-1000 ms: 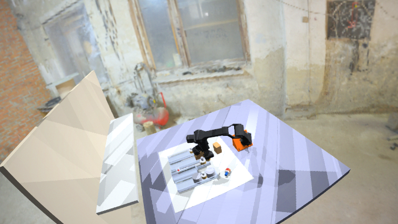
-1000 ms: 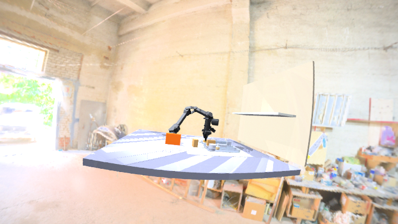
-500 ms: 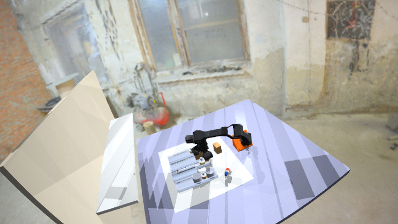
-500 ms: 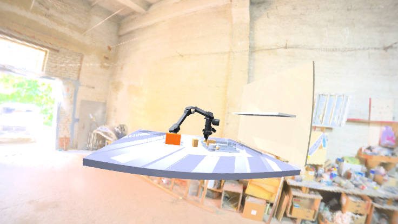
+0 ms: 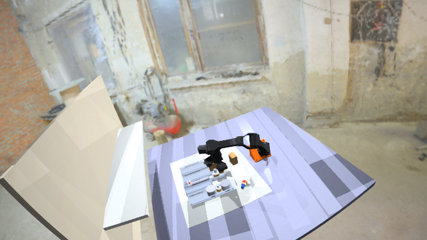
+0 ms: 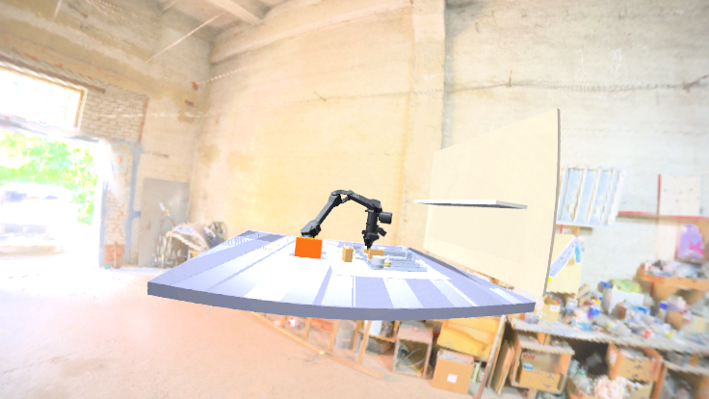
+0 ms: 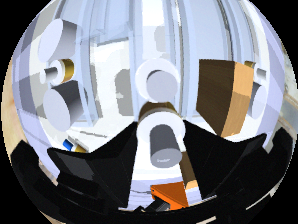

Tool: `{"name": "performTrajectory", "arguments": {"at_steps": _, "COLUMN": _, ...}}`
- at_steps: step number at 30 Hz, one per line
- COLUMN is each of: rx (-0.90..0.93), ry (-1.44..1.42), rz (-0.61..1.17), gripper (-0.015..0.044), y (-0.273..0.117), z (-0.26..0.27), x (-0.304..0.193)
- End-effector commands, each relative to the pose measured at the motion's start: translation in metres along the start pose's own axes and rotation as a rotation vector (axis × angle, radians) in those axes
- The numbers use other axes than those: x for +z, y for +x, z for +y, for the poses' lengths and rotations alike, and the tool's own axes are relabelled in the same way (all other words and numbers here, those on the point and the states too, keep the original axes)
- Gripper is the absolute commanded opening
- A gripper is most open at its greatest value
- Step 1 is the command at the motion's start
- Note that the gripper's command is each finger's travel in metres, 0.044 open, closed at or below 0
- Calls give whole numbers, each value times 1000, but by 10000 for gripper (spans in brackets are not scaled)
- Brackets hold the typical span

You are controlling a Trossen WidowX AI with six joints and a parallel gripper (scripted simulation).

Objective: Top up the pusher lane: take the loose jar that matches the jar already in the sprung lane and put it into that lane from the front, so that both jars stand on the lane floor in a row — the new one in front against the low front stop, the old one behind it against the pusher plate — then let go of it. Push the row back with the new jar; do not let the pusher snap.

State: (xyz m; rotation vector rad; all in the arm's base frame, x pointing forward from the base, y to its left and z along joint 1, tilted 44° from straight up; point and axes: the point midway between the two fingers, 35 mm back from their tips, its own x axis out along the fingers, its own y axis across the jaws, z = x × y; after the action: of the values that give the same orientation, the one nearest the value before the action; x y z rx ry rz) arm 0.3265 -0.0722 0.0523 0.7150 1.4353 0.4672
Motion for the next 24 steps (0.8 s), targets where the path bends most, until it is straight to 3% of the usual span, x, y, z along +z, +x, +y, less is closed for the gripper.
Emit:
{"name": "performTrajectory", "arguments": {"at_steps": 1, "rx": 3, "ry": -13, "rz": -26, "gripper": 0, "y": -4, "z": 2, "x": 9}}
{"name": "performTrajectory", "arguments": {"at_steps": 24, "rx": 3, "ry": -13, "rz": -26, "gripper": 0, "y": -6, "z": 3, "x": 14}}
